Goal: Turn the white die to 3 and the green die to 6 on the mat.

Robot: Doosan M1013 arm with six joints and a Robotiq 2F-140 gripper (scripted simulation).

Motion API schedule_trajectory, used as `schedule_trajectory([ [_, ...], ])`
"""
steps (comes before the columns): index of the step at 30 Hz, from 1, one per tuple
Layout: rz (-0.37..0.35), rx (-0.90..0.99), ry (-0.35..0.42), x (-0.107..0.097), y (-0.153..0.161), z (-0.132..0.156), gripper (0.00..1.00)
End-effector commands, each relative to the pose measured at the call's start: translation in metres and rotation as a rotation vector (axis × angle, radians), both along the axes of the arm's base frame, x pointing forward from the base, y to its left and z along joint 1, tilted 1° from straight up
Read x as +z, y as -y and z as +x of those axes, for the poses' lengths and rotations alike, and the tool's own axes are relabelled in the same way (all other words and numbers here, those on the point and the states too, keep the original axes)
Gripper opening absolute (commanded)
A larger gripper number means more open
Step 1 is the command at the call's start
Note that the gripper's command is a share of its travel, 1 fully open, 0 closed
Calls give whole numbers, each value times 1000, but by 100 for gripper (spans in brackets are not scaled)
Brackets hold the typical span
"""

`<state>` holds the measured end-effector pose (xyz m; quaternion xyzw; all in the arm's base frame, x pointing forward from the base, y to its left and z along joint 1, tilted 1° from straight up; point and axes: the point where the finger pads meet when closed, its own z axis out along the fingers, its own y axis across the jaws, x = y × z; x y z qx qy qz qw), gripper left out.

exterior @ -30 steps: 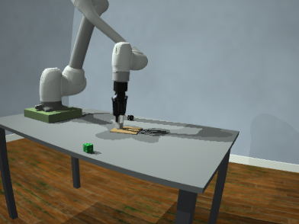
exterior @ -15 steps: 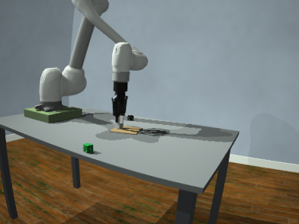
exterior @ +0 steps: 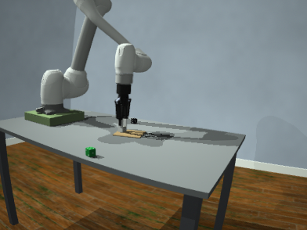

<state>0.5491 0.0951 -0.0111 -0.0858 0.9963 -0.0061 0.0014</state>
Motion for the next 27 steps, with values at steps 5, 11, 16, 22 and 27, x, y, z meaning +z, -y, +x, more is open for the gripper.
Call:
schedule_trajectory([
  [5,0,0,0,0,0,0,24],
  [11,0,0,0,0,0,0,24],
  [16,0,0,0,0,0,0,26],
  [22,0,0,0,0,0,0,31],
  [27,0,0,0,0,0,0,33],
])
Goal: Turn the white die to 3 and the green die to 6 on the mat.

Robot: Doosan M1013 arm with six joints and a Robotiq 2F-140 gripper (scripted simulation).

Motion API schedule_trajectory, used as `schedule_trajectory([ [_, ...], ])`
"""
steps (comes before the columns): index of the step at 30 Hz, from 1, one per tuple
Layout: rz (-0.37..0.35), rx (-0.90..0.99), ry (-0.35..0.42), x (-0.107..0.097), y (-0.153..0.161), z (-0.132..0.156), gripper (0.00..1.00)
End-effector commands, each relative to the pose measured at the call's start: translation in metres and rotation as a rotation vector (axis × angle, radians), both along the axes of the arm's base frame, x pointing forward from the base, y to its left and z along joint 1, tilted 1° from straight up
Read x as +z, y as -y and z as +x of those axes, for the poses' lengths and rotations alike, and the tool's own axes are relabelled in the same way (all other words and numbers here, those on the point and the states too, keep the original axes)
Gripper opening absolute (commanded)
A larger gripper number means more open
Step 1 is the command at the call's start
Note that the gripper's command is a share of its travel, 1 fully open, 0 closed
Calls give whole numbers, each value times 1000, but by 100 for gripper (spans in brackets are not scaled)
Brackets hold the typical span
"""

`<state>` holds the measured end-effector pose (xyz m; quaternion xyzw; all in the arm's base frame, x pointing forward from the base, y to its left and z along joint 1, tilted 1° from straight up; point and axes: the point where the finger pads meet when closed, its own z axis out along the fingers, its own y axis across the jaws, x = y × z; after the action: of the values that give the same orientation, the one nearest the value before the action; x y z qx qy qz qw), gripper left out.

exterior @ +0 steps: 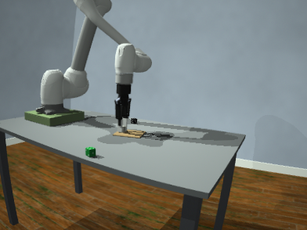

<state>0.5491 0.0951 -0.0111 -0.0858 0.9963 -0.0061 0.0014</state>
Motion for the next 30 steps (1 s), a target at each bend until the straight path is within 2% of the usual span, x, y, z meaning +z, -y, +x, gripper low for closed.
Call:
schedule_trajectory([
  [1,0,0,0,0,0,0,33],
  [2,0,0,0,0,0,0,35],
  [18,0,0,0,5,0,0,35],
  [23,0,0,0,22,0,0,35],
  [30,0,0,0,59,-1,0,35],
])
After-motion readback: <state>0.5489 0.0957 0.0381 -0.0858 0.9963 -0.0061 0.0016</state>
